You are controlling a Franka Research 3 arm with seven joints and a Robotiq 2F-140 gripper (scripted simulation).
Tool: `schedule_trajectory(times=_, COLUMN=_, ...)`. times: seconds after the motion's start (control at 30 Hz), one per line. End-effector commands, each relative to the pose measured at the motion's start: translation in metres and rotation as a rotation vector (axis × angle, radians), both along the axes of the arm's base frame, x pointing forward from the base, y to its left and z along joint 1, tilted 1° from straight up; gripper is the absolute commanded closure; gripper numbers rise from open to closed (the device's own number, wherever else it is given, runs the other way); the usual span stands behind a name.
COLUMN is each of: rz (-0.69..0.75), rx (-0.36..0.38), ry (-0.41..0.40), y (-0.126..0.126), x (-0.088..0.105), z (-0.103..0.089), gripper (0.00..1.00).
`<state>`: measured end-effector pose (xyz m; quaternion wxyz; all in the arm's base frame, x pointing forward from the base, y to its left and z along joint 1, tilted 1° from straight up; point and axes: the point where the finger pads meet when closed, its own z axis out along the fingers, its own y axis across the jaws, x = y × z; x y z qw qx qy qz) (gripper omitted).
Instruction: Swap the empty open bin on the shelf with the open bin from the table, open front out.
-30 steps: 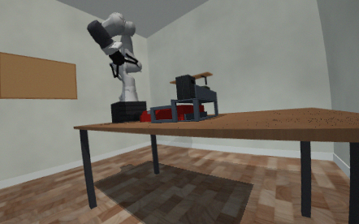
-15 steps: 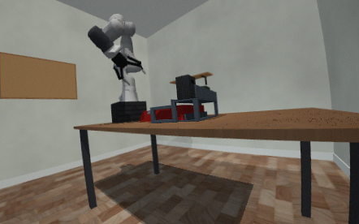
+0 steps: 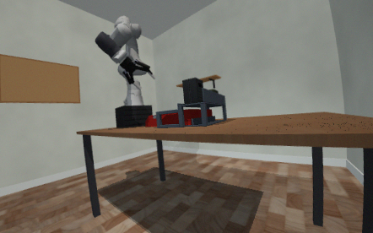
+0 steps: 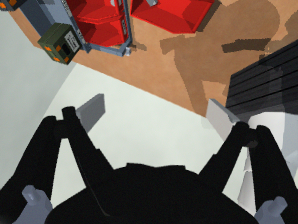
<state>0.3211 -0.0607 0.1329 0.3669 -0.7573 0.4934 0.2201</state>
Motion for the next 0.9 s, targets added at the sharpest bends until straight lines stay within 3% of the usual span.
schedule_trajectory(times=0.0, rz=-0.149, rx=-0.041, ry=0.084, y=0.000, x=0.016, z=-0.008, gripper=0.00)
schedule_trajectory(times=0.87, rz=-0.650, rx=-0.105, ry=0.233, y=0.036, x=0.073, z=-0.039, gripper=0.00)
